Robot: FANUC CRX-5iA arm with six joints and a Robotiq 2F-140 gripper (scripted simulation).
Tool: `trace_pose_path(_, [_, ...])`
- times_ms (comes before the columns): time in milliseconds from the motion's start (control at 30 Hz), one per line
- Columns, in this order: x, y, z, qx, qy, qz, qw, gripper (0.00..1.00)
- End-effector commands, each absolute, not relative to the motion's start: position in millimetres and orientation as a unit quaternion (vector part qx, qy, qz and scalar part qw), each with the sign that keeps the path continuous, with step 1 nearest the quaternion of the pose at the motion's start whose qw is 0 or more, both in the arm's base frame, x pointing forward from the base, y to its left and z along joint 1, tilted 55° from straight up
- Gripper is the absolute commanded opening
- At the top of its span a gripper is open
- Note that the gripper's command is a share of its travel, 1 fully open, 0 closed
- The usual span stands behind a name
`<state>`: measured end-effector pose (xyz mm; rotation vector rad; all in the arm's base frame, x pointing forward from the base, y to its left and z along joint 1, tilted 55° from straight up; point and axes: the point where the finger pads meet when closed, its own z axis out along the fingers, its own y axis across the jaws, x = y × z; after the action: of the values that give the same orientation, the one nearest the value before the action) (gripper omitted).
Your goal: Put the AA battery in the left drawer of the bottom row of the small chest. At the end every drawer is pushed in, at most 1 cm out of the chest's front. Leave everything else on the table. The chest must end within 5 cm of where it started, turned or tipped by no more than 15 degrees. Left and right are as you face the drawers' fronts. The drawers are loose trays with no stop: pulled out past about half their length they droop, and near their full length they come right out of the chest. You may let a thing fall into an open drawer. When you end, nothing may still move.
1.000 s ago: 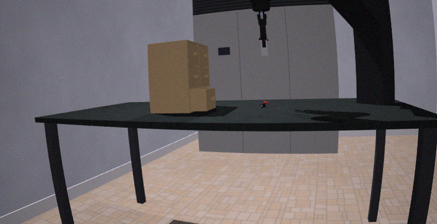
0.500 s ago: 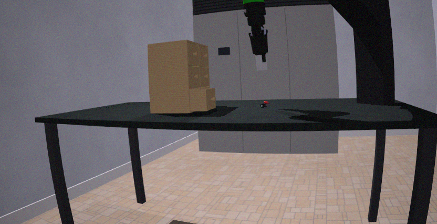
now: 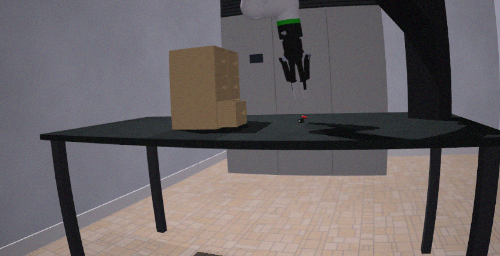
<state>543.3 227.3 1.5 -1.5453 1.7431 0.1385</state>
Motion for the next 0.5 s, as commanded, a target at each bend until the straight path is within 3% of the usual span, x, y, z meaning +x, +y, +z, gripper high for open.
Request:
trace_pose_path(0, [559.3, 227.3, -14.2, -0.669, 0.582, 0.035, 0.460, 0.20])
trace_pose_path(467, [559.4, 227.3, -14.2, -0.671, 0.579, 0.035, 0.462, 0.17])
